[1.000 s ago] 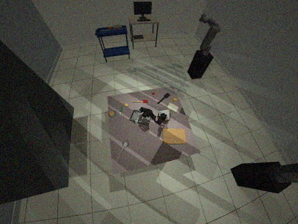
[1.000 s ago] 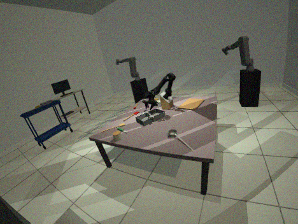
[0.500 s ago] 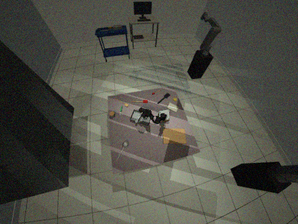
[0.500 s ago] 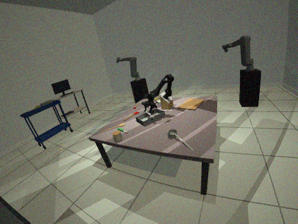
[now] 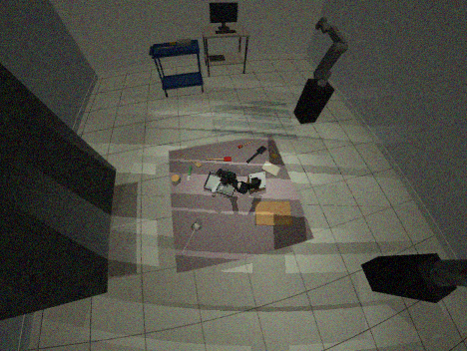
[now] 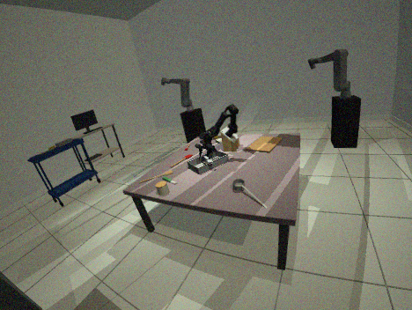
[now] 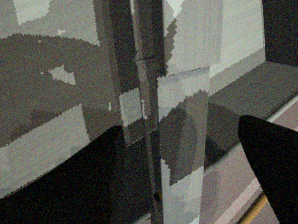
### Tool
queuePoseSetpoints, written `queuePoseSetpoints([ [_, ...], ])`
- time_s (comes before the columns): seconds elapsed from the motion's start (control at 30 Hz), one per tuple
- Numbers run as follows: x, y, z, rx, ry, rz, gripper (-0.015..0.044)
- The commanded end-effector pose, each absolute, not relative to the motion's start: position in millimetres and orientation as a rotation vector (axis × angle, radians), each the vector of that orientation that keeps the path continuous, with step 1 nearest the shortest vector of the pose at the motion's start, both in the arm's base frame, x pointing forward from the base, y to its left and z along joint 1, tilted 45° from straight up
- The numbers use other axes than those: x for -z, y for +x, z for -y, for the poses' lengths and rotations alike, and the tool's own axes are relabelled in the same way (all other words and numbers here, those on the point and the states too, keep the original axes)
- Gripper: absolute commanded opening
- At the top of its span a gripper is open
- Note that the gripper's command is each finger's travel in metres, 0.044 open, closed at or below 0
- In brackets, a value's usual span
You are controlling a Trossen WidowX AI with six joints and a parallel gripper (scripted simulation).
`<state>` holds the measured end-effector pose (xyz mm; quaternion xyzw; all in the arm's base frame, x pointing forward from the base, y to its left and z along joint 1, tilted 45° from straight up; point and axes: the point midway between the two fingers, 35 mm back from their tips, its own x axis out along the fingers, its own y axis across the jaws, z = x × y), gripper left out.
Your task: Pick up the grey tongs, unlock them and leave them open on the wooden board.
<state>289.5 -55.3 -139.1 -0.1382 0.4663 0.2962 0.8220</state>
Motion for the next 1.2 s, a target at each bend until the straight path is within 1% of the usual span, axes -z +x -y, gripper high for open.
queuePoseSetpoints([
  [0.0, 145.1, 292.3, 53.2, -0.626, -0.295, -0.996, 0.0260],
  [0.47, 163.9, 298.1, 43.7, -0.627, -0.293, -0.994, 0.0260],
  [0.67, 160.0, 296.4, 45.0, -0.631, -0.293, -0.991, 0.0103],
  [0.97, 160.0, 296.4, 45.0, -0.631, -0.293, -0.991, 0.0042],
  [1.17, 158.5, 296.7, 46.8, -0.631, -0.293, -0.991, -0.0115],
])
